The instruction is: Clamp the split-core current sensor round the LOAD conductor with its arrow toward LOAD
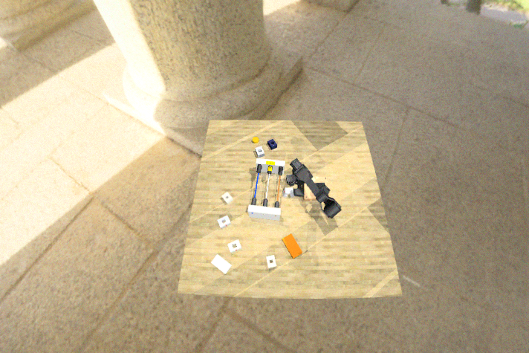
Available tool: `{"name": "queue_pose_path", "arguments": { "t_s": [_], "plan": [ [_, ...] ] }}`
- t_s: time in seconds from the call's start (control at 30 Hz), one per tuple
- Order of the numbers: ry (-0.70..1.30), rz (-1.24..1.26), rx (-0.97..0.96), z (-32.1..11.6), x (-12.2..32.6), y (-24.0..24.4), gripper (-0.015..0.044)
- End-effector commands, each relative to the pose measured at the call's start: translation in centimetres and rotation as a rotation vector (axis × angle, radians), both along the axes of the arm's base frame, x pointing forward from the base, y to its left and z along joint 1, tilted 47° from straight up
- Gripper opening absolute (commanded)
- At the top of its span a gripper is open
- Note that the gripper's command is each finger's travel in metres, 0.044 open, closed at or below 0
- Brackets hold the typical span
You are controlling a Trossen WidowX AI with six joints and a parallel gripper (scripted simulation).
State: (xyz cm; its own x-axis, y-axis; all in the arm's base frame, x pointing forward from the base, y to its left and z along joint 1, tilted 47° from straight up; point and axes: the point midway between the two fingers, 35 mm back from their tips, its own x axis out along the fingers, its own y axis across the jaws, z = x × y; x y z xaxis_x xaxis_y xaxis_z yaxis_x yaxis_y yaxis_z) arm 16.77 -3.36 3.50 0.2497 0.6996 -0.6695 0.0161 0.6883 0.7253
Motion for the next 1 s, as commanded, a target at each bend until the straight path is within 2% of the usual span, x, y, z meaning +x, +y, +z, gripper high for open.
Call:
{"name": "queue_pose_path", "arguments": {
  "t_s": [0.0, 0.1, 0.53, 0.73, 0.97],
  "plan": [
    [-0.005, 0.009, -0.006, 0.9, -0.4, -0.7, 0.0328],
    [0.106, -0.067, 0.029, 1.0, -0.1, -0.8, 0.0320],
    [1.081, -0.770, 0.186, 1.3, 2.9, -0.8, 0.0320],
    [1.255, -0.917, 0.187, 1.2, 3.5, -0.7, 0.0320],
    [1.261, -0.923, 0.187, 1.2, 3.5, -0.7, 0.0320]
  ]
}}
